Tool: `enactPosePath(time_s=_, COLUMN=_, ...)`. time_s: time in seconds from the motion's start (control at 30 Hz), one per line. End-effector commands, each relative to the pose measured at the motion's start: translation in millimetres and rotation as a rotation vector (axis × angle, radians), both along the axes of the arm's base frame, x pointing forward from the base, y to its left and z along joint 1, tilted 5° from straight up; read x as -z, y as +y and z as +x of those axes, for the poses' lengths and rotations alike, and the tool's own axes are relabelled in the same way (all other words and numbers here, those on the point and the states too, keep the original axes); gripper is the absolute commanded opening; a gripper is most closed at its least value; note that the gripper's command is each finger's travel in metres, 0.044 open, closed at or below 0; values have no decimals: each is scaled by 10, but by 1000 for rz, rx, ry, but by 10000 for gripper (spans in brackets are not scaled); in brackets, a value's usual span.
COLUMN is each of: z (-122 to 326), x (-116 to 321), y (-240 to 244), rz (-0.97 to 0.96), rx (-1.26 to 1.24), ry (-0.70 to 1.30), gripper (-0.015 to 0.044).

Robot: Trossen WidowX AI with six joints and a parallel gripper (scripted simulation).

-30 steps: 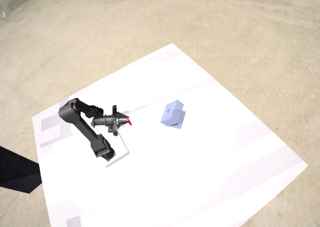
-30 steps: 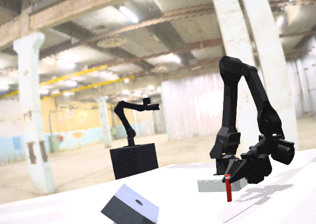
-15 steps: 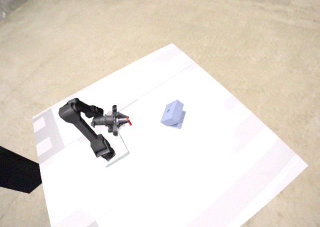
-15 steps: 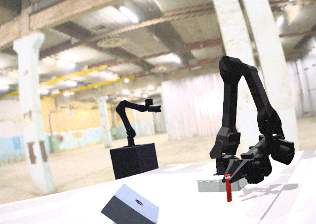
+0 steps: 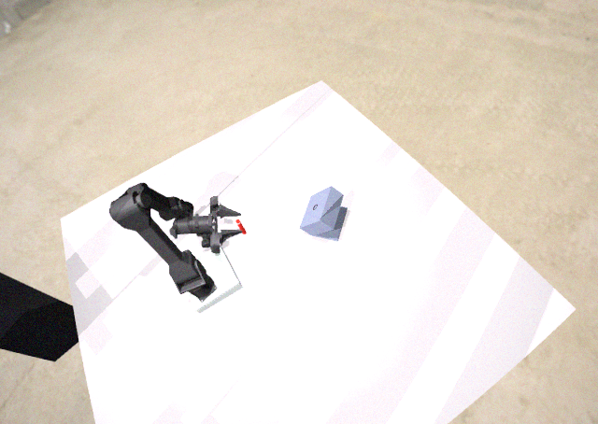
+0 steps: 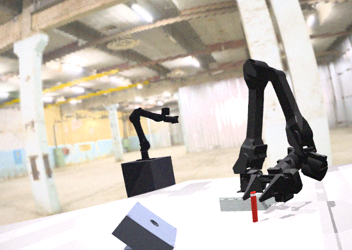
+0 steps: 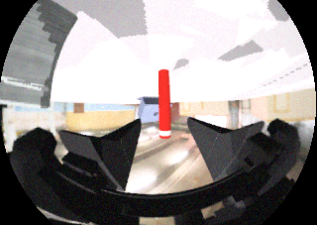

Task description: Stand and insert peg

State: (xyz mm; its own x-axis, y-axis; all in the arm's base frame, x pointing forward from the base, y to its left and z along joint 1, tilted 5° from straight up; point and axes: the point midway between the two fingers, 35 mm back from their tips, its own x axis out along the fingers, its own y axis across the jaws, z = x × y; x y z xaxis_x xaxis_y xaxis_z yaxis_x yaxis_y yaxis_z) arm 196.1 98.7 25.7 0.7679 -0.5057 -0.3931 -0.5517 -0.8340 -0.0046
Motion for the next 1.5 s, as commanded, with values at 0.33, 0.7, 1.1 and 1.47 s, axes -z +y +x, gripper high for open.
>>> enactPosePath(time_s=0.33, z=52, x=-204, y=64, rz=1, rx=-1, ry=0, gripper=440)
enactPosePath(time_s=0.7, z=115, x=-1607, y=-69, rz=1, rx=0, ry=-2, gripper=440)
enactPosePath(time_s=1.1, z=127, x=-1366, y=-205, rz=24, rx=89, ry=234, gripper=440)
enactPosePath(time_s=1.47, z=107, x=-1060, y=-303, rz=142, rx=157, ry=571, gripper=440)
